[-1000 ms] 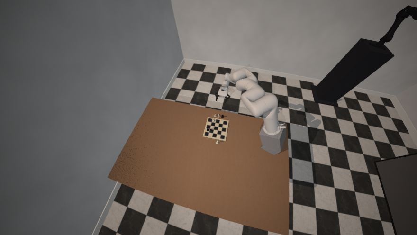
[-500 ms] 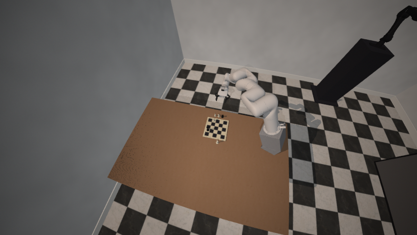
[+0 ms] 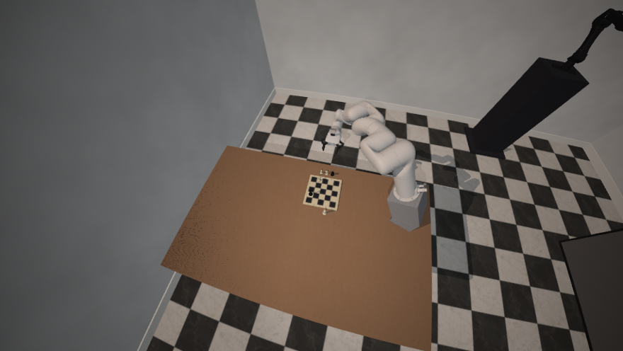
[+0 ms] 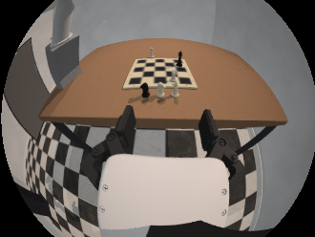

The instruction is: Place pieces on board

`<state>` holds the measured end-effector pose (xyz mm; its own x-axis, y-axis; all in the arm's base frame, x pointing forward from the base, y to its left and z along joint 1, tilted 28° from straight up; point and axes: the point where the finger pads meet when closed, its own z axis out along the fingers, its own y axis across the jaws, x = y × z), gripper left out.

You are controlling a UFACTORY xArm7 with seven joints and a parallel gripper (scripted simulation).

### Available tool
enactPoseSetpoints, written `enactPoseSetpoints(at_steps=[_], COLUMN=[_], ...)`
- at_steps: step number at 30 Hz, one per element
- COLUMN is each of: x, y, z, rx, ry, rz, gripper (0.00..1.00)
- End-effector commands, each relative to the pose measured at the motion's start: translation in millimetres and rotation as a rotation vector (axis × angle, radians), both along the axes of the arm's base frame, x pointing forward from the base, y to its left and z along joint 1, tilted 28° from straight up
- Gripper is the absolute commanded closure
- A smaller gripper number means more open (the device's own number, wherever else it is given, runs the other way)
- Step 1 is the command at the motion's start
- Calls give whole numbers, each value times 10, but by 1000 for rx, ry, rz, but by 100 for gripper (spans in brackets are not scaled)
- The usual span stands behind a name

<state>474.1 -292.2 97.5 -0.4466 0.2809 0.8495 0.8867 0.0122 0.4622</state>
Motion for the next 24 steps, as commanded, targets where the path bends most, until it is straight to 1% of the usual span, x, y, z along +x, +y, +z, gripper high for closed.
enactPoseSetpoints(at_steps=[1,6,10,12,20,24], x=[1,-29,-105,-105,-350,-392], y=[-9,-1,19,19,86,98], z=[20,80,231,231,722,806], rx=[-3,-3,-3,-3,-3,-3], ry=[-3,-2,-2,-2,-2,-2], rz=[-1,0,0,0,0,0], gripper=[0,0,0,0,0,0])
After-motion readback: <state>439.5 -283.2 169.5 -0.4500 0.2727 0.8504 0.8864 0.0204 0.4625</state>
